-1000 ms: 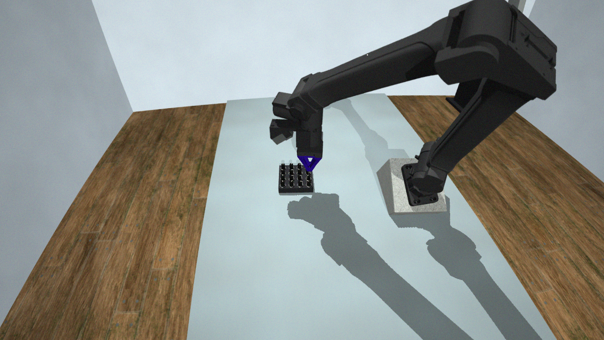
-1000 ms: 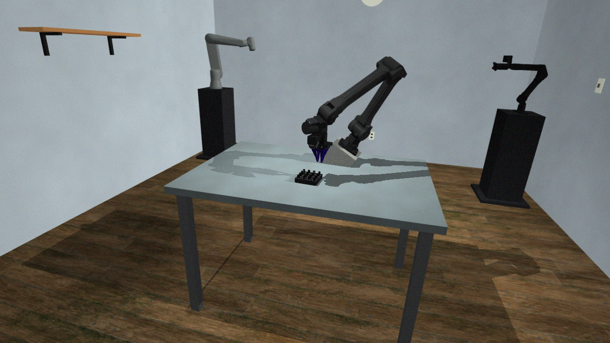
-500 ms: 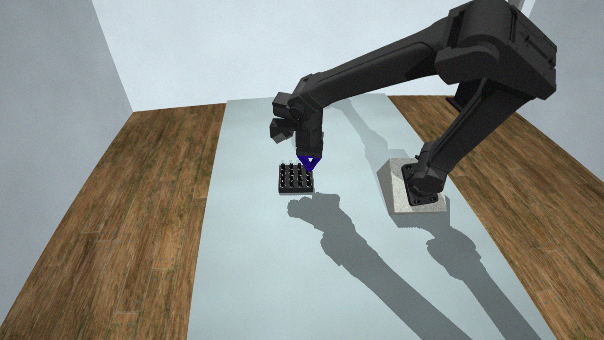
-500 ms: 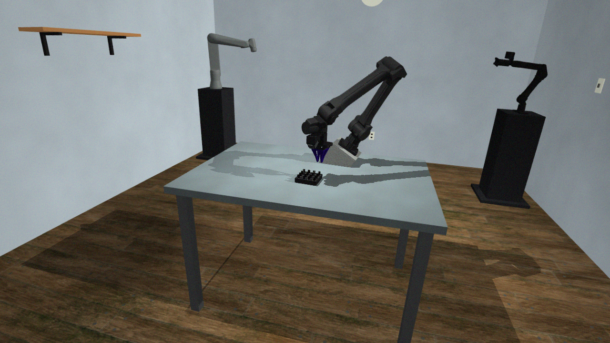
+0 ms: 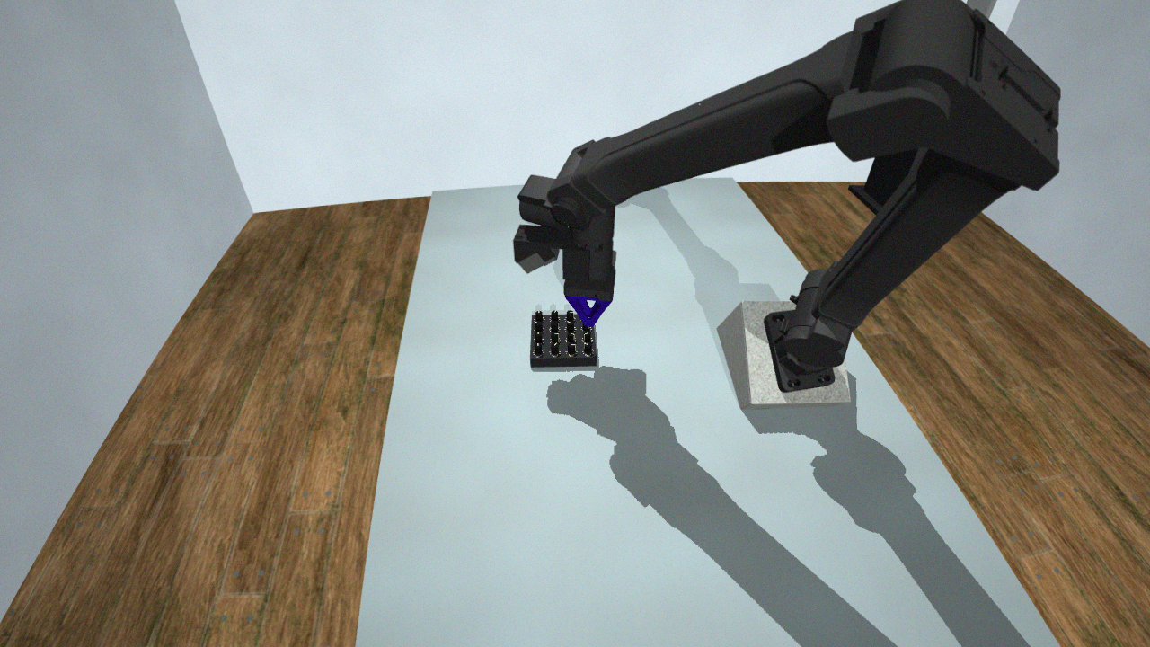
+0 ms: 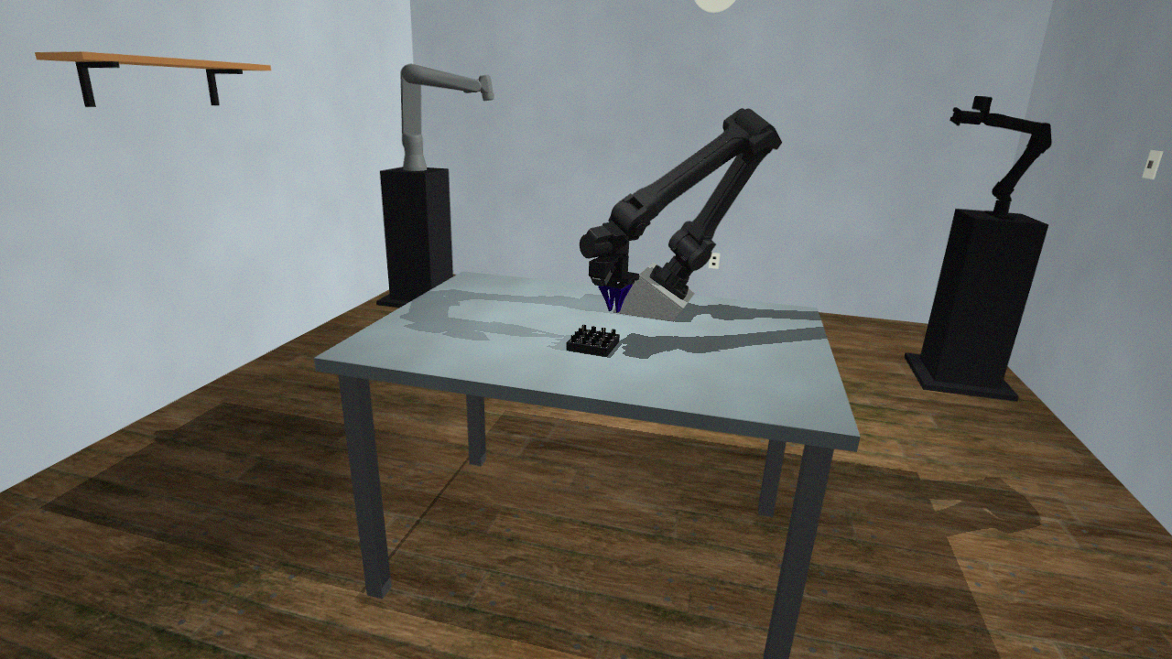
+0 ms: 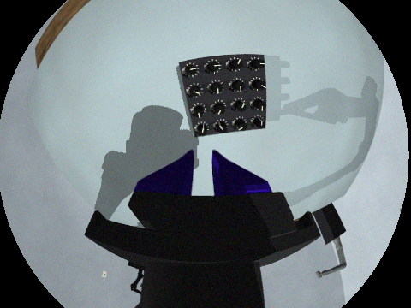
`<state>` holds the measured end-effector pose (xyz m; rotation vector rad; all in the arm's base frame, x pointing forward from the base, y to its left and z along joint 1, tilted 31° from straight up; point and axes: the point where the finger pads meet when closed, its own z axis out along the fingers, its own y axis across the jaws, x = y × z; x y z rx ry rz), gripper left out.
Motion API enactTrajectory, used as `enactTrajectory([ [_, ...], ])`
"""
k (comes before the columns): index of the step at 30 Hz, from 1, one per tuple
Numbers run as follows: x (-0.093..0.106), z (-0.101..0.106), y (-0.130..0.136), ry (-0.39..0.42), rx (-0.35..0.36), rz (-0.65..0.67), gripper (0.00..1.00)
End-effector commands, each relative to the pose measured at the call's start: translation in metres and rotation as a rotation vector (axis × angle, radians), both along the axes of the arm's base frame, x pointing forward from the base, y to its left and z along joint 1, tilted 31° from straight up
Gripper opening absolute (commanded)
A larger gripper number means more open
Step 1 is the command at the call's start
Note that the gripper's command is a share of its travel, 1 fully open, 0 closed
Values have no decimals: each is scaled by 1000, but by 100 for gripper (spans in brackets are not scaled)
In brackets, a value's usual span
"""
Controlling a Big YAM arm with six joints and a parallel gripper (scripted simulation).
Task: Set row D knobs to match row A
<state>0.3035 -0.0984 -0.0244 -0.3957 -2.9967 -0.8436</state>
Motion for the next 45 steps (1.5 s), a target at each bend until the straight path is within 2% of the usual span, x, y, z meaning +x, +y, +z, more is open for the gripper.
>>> enactTrajectory([
  [1,14,13,-15,-37,-30,-18,20],
  [15,13,7,-10,-33,-28,-13,20],
  [20,4,-5,2,-2,-8,-2,20],
  [45,9,-27,16,-9,-7,-3,20],
])
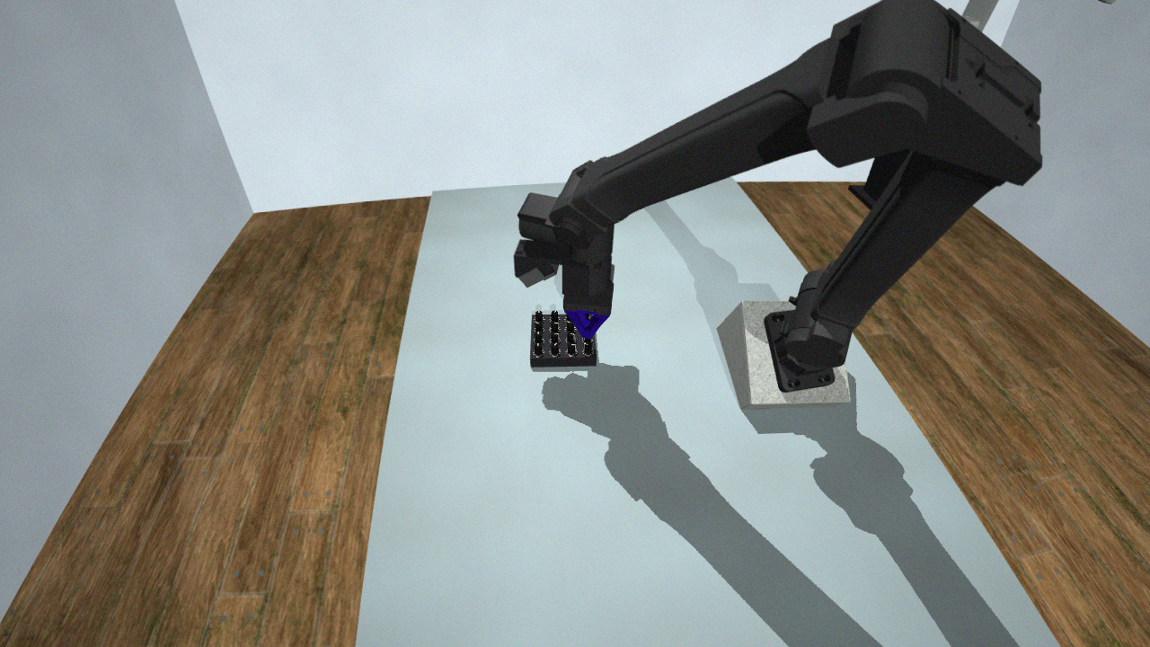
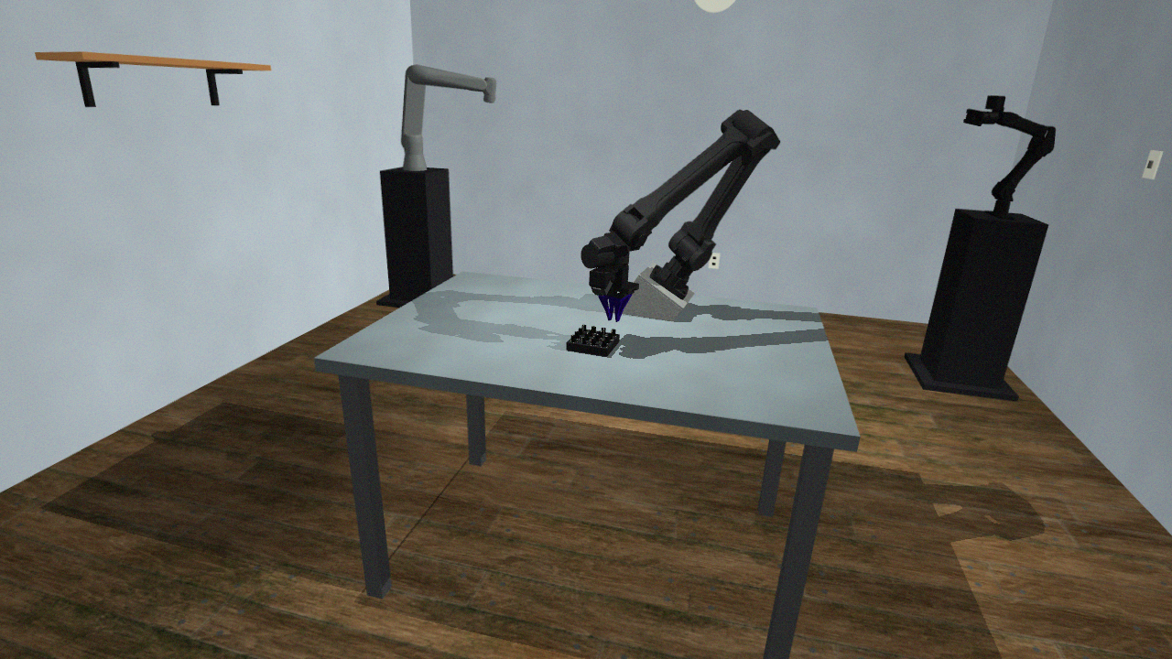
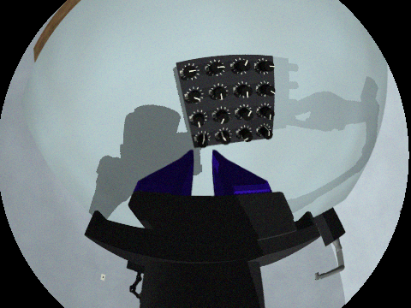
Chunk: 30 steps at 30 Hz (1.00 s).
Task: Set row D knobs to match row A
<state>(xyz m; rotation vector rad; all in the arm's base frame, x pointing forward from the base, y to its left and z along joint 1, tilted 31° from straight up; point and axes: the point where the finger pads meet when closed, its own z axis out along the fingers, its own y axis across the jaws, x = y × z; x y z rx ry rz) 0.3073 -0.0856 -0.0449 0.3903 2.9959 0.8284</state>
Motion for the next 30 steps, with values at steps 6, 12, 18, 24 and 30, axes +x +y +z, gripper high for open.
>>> enactTrajectory([
  [6,12,-8,2,-10,-3,-3,20],
  [12,7,-15,8,1,3,-3,20],
  [18,6,-17,9,4,5,-4,20],
  [24,4,-17,11,11,9,1,20],
  [30,4,-17,10,10,9,-2,20],
])
